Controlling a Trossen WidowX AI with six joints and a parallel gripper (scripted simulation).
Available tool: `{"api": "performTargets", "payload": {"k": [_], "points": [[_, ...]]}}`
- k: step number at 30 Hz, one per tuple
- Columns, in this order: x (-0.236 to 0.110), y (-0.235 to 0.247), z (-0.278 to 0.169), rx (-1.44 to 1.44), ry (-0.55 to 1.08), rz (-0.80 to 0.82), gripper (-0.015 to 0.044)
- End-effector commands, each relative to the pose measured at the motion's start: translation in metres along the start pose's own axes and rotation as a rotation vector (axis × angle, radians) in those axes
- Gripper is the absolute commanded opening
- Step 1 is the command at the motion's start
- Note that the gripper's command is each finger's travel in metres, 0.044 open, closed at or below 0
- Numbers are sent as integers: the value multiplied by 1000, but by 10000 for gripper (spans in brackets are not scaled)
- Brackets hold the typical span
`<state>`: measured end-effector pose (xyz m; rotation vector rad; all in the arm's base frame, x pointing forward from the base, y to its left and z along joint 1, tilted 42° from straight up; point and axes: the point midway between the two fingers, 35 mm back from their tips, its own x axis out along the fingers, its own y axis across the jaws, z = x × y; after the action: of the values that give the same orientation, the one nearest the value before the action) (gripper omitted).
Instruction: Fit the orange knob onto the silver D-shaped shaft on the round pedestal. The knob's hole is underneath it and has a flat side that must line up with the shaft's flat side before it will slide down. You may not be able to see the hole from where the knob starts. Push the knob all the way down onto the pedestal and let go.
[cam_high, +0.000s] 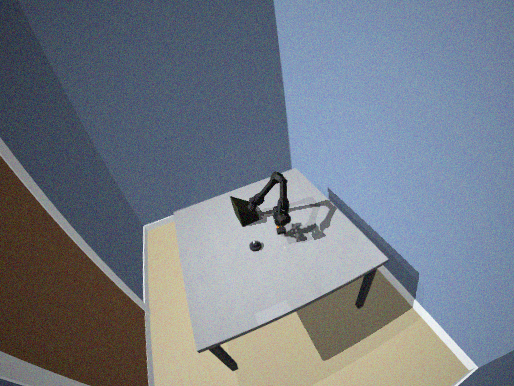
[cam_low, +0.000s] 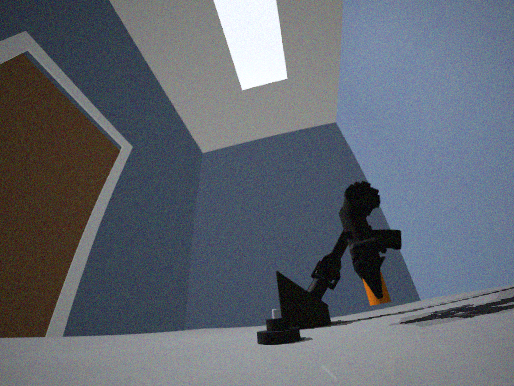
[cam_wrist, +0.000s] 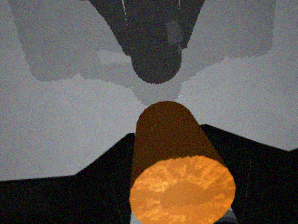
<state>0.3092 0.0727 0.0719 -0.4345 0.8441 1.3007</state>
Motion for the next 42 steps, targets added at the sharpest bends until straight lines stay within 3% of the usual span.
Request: {"api": "performTargets", "payload": {"k": [1,13,23,42], "points": [[-27,-2,1,-8,3,-11,0],[-97,8,0,-9,-4,-5,0],[-100,9,-2,-3,-5,-49,0],[-130,23,-12,5,-3,-371,0]]}}
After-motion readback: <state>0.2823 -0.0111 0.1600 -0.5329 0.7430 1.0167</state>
